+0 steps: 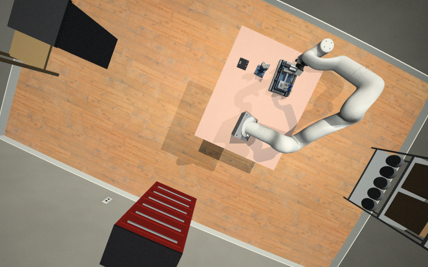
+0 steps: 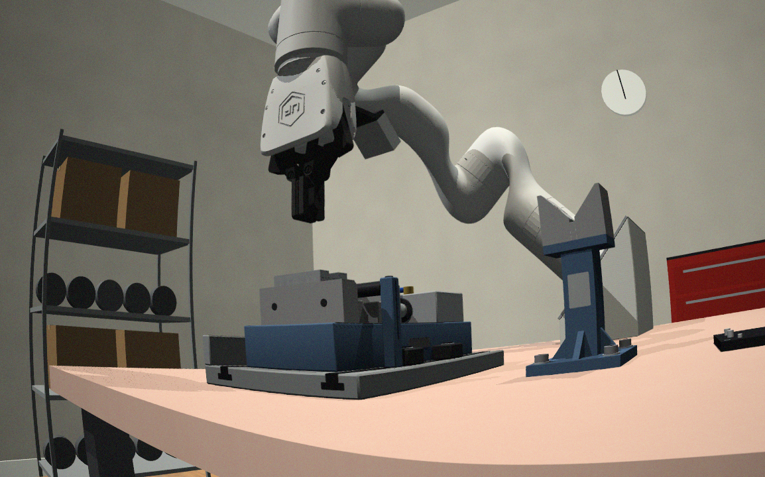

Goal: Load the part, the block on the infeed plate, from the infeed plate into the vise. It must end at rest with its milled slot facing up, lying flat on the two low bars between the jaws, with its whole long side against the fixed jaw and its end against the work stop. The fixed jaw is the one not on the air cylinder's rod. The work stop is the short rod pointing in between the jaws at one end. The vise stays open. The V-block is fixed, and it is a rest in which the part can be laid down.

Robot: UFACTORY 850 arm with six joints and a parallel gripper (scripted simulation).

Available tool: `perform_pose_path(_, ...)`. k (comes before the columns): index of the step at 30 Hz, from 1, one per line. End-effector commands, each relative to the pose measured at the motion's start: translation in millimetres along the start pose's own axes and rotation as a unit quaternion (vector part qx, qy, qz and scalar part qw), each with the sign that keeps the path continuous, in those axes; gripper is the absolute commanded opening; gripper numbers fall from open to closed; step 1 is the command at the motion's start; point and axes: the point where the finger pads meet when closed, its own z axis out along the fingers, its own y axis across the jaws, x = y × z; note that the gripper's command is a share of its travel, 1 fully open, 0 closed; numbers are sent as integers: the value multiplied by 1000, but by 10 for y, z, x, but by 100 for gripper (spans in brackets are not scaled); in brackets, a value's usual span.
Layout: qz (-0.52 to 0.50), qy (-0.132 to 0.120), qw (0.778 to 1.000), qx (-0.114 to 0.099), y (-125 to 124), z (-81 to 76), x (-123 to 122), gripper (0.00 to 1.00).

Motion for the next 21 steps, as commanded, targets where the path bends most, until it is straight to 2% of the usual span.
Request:
perform_pose_path(1, 0, -1, 1000, 0, -1, -9, -6, 0)
perform_pose_path(4, 0, -1, 1000, 0, -7, -9, -6, 0)
perform_pose_path(7, 0, -1, 1000, 0, -181, -9, -4, 0)
perform_pose_path(9, 0, -1, 1000, 0, -181, -9, -4, 0)
perform_pose_path(13, 0, -1, 1000, 1, -451, -6, 9, 0)
perform_pose_path(21, 0, -1, 1000, 1, -456, -6, 9, 0)
